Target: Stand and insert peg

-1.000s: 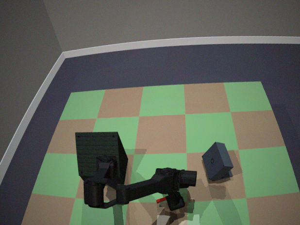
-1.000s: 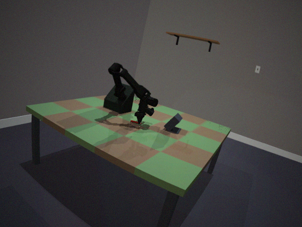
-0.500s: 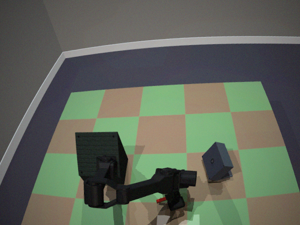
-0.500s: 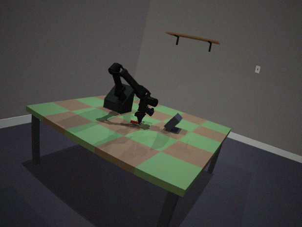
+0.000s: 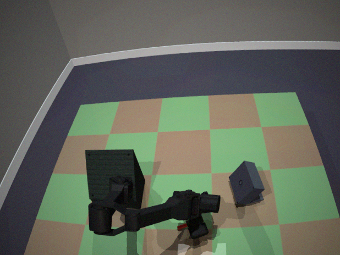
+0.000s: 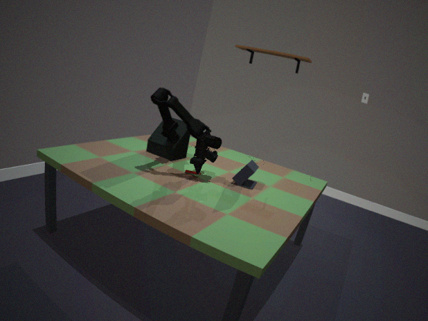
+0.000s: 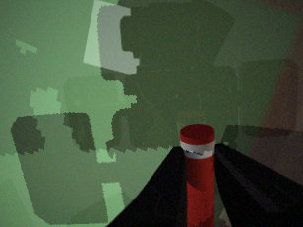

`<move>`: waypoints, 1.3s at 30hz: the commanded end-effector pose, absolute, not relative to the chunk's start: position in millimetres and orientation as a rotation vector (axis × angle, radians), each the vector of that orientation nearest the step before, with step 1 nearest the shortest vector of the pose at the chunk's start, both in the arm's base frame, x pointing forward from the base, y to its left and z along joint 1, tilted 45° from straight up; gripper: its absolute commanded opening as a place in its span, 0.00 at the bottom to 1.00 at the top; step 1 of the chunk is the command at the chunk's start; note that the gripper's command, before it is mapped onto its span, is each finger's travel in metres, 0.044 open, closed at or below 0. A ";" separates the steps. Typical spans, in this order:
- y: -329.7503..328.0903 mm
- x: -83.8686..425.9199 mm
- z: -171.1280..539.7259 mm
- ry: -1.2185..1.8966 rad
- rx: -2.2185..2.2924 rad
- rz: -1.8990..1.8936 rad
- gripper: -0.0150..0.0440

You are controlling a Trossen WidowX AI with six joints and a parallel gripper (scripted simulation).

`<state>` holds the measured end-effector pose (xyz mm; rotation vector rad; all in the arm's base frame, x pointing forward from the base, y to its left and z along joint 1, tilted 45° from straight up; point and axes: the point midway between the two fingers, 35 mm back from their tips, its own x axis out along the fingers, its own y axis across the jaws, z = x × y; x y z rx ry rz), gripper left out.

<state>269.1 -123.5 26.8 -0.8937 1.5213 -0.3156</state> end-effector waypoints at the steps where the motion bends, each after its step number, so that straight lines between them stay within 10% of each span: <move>1: -122.1 266.7 29.5 1.485 -0.894 -0.296 0.34; 39: -113.6 250.0 46.6 1.181 -0.898 -0.138 0.34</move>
